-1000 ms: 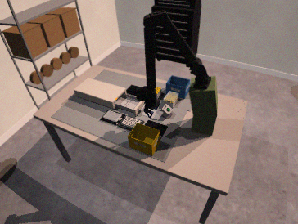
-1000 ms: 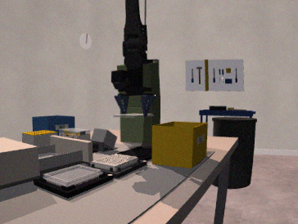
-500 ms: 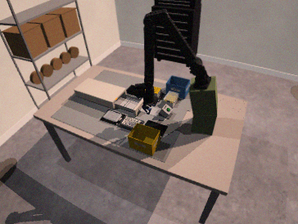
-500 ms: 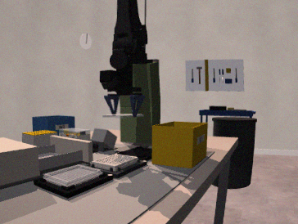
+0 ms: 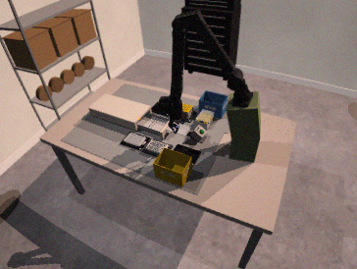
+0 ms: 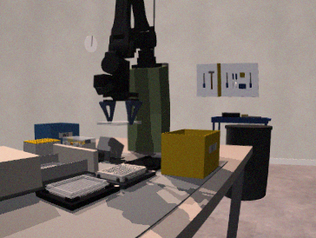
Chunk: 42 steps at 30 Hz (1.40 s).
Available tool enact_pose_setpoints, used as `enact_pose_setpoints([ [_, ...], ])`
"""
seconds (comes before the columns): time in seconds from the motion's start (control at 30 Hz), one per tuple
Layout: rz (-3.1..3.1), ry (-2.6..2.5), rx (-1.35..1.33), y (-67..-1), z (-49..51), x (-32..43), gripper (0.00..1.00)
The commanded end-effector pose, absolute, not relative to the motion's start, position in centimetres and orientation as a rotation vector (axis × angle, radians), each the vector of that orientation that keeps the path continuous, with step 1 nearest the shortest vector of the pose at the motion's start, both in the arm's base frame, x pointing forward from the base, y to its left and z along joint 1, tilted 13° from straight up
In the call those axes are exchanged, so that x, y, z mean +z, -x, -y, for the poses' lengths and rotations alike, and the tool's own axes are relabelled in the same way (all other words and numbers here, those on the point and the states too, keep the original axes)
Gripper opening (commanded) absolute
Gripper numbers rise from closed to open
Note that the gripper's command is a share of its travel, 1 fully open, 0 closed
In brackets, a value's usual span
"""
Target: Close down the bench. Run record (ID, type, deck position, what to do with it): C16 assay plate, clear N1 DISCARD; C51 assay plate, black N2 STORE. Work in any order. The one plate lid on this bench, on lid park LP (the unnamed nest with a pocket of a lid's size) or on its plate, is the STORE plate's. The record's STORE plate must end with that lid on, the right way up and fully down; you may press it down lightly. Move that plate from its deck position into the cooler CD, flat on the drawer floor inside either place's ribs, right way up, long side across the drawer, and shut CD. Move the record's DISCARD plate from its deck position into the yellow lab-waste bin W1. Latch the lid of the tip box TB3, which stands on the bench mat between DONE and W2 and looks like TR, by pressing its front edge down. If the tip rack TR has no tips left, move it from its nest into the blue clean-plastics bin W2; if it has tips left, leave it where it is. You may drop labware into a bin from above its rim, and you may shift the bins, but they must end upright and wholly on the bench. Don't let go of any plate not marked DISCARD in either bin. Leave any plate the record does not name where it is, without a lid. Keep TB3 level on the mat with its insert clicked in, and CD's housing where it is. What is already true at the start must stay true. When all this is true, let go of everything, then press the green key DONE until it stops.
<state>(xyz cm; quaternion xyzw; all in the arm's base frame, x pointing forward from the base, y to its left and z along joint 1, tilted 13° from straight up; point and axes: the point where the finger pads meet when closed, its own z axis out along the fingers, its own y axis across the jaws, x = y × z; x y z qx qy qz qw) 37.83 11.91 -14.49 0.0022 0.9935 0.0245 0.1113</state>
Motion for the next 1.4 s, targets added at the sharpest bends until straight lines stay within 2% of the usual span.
enact_pose_setpoints([
  [0.0, -2.898, 0.011, 0.079, -39.1, -11.6, -13.6, 0.0],
  [1.37, -2.897, 0.01, 0.073, -46.3, -4.4, -12.4, 0.0],
])
